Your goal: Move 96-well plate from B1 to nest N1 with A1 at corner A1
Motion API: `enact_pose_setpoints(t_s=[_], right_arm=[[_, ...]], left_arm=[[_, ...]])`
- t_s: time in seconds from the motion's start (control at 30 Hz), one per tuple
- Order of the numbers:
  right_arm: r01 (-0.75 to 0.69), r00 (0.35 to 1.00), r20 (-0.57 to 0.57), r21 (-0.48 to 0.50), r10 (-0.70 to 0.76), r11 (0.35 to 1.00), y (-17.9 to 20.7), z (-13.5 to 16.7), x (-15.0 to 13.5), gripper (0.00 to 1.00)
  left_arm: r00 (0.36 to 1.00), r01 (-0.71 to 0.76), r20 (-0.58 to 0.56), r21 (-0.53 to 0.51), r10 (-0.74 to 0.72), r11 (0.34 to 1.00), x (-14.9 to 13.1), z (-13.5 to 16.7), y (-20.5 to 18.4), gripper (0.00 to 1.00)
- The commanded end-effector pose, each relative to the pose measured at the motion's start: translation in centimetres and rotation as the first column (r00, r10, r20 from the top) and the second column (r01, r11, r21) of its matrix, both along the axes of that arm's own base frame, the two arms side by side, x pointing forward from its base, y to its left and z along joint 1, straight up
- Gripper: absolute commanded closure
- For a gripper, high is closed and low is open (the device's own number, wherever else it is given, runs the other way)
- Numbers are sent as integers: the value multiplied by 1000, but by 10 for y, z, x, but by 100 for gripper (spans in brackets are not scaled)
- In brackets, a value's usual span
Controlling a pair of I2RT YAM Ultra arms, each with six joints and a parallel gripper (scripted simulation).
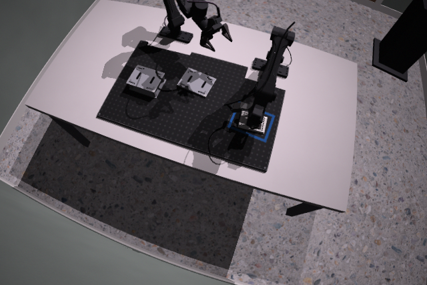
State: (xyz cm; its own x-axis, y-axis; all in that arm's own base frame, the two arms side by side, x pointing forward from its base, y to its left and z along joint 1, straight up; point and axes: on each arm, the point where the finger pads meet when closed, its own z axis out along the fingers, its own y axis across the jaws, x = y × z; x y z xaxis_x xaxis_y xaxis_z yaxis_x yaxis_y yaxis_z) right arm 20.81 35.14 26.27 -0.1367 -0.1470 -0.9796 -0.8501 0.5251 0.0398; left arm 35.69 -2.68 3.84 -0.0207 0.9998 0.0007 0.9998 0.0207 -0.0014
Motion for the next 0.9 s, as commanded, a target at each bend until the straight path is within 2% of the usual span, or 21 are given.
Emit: enact_pose_setpoints(t_s=[0.0,0.47,0.5,0.57,0.6,0.73,0.87], right_arm=[[-16,1000,24,34,15,999,0,14,-3,0],[-16,1000,24,34,15,999,0,14,-3,0],[-16,1000,24,34,15,999,0,14,-3,0],[-16,1000,24,34,15,999,0,14,-3,0],[-16,1000,24,34,15,999,0,14,-3,0],[-16,1000,24,34,15,999,0,14,-3,0],[-16,1000,24,34,15,999,0,14,-3,0]], left_arm=[[1000,14,6,-1,-14,1000,2,-9,-4,0],[1000,14,12,-2,-14,1000,4,-18,-4,0],[1000,14,8,-1,-14,1000,3,-18,-4,4],[1000,14,1,-1,-14,1000,1,-18,-4,4],[1000,14,1,-1,-14,1000,1,-18,-4,9],[1000,8,13,-2,-8,1000,4,-13,-2,9],[1000,8,13,-2,-8,1000,4,-13,-2,14]])
